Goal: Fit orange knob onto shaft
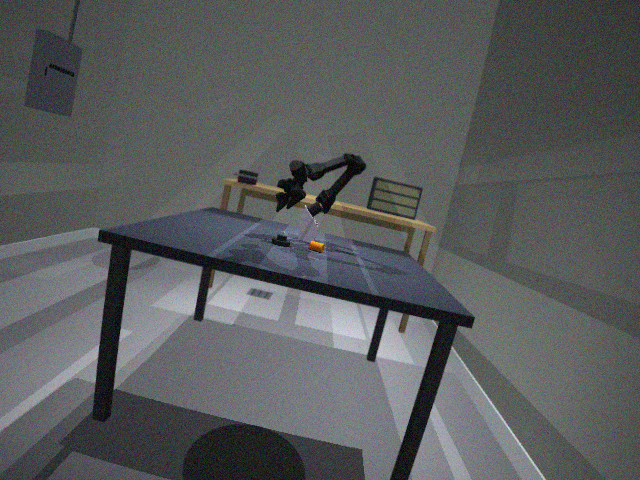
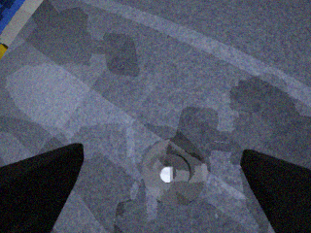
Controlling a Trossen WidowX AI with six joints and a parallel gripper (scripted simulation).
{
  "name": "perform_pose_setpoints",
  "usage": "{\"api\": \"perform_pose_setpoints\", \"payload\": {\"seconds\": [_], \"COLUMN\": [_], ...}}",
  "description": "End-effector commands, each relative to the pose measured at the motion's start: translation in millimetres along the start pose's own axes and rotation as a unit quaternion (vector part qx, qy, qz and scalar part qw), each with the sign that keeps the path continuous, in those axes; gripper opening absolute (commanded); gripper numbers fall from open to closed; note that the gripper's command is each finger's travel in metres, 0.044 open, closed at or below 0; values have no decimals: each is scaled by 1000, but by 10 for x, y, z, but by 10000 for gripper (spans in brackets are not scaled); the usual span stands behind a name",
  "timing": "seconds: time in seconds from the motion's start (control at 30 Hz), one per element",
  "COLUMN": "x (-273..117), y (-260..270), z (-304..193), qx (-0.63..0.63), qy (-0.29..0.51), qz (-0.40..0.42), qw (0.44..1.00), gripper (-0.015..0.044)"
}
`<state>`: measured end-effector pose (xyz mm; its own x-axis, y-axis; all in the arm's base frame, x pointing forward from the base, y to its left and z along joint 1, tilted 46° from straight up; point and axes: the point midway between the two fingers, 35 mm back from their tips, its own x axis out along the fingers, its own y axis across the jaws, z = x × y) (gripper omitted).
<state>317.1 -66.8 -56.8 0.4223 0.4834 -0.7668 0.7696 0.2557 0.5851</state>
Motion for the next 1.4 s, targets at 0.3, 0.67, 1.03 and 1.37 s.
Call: {"api": "perform_pose_setpoints", "payload": {"seconds": [0.3, 0.67, 1.03, 1.37], "x": [142, 30, 226, 345], "y": [623, 709, 637, 600], "z": [-1470, -2004, -2114, -2175], "qx": [294, 362, 362, 362], "qy": [37, -5, -5, -5], "qz": [-240, -312, -312, -312], "qw": [924, 878, 878, 878], "gripper": [440, 440, 440, 440]}}
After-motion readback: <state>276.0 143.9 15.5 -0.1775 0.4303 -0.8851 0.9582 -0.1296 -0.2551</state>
